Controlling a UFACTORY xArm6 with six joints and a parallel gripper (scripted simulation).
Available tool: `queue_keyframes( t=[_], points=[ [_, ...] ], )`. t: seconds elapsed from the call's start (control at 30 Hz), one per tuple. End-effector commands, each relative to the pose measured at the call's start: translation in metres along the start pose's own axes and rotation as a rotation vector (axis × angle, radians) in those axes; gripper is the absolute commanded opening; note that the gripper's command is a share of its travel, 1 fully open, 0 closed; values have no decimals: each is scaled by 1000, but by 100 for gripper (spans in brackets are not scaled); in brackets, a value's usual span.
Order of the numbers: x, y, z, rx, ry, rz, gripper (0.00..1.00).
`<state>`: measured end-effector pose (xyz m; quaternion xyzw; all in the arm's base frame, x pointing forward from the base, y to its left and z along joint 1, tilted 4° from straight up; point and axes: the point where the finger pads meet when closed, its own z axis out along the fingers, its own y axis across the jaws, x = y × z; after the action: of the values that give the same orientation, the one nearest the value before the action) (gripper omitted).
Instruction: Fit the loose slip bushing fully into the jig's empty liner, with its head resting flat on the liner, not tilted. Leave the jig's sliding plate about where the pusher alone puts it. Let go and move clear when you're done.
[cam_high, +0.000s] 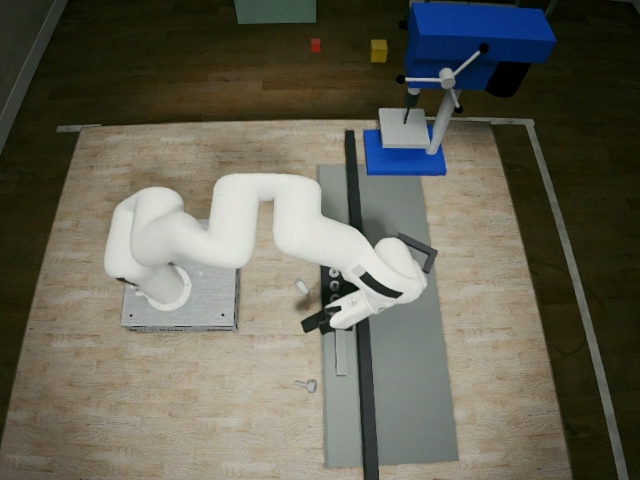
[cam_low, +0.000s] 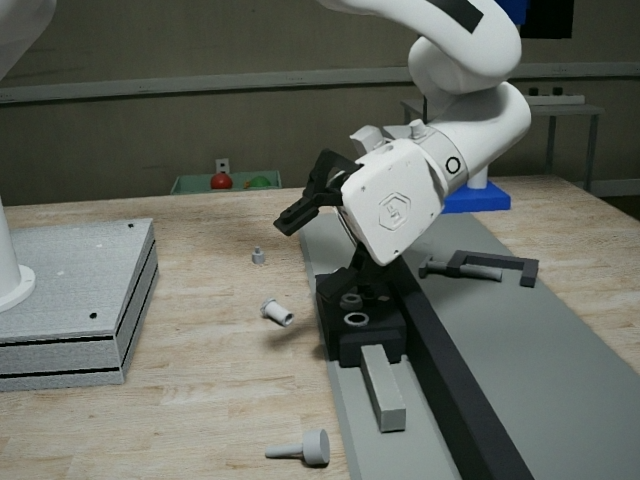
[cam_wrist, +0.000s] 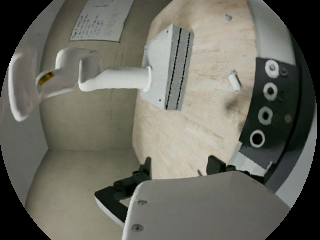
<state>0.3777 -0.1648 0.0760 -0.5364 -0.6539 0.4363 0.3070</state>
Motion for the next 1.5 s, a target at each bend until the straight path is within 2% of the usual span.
queue_keyframes(
  t=[0.0, 0.1, 0.17, 0.23, 0.27, 0.3, 0.33, 0.4, 0.43, 0.5, 0.53, 0.57, 0.6, 0.67, 0.7, 0.73, 0.77, 0.83, 0.87, 0.9, 0.93, 0.97, 1.0, 1.03, 1.1, 1.23, 1.33, 1.47],
  points=[
    [16, 9, -6, -169, -31, 32, 100],
    [16, 9, -6, -169, -31, 32, 100],
    [33, 15, -11, -299, -33, 62, 100],
    [33, 15, -11, -299, -33, 62, 100],
    [43, 17, -13, -368, -29, 80, 100],
    [43, 17, -13, -368, -29, 80, 100],
    [54, 19, -15, -439, -21, 98, 100],
    [54, 19, -15, -439, -21, 98, 100],
    [65, 21, -17, -510, -11, 118, 100],
    [65, 21, -17, -510, -11, 118, 100],
    [76, 22, -19, -580, 3, 138, 100],
    [76, 22, -19, -580, 3, 138, 100],
    [87, 22, -20, -647, 19, 159, 100],
    [87, 22, -20, -647, 19, 159, 100],
    [98, 21, -21, -712, 38, 179, 100],
    [98, 21, -21, -712, 38, 179, 100],
    [107, 20, -22, -773, 57, 199, 100],
    [107, 20, -22, -773, 57, 199, 100],
    [116, 19, -22, -829, 77, 219, 100],
    [116, 19, -22, -829, 77, 219, 100],
    [124, 18, -22, -880, 97, 237, 100],
    [124, 18, -22, -880, 97, 237, 100],
    [131, 16, -22, -925, 116, 253, 100],
    [131, 16, -22, -925, 116, 253, 100],
    [142, 13, -21, -996, 149, 280, 100],
    [145, 12, -21, -1023, 162, 291, 100],
    [151, 10, -20, -1067, 185, 308, 100],
    [152, 10, -19, -1074, 189, 311, 100]
  ],
)
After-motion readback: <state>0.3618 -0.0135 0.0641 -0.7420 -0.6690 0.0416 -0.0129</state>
